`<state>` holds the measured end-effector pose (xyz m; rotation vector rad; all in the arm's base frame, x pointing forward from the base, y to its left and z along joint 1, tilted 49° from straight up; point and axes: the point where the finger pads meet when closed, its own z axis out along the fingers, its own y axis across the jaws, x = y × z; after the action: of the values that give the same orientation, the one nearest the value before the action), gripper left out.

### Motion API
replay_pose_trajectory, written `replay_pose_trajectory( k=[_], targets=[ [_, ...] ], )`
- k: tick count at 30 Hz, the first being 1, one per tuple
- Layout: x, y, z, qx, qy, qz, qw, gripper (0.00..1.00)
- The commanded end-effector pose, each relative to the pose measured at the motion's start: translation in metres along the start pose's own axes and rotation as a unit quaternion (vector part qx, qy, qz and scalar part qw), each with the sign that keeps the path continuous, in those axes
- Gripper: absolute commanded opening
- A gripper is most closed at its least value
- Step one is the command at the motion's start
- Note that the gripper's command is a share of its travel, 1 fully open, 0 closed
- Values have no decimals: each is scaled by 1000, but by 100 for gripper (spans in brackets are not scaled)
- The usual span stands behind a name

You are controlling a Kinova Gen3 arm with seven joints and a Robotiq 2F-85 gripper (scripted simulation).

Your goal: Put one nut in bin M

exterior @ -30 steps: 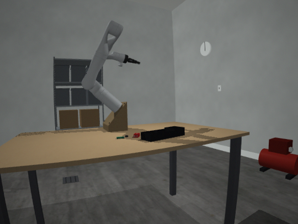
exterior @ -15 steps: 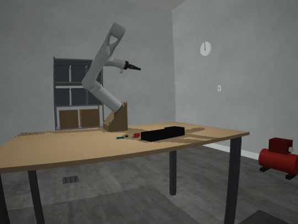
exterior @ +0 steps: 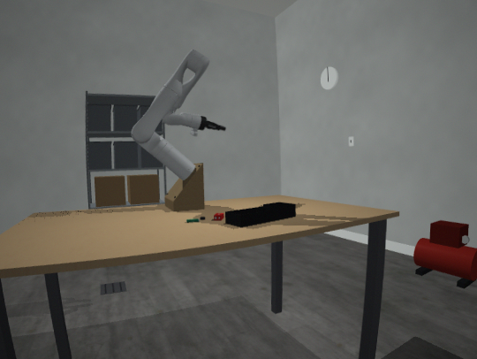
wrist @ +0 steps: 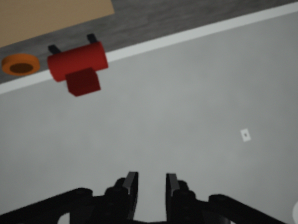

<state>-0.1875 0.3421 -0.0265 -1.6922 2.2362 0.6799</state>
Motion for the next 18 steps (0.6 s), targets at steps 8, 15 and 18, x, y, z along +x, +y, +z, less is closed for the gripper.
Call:
replay_pose_trajectory(
  k=[8,15,18],
  targets=[
    [88,-18,15,-6,9,-10,1000,9],
    [134,-32,25,-6,7,-7,1000,9],
    [157,-39,29,-6,7,-7,1000,9]
  ],
)
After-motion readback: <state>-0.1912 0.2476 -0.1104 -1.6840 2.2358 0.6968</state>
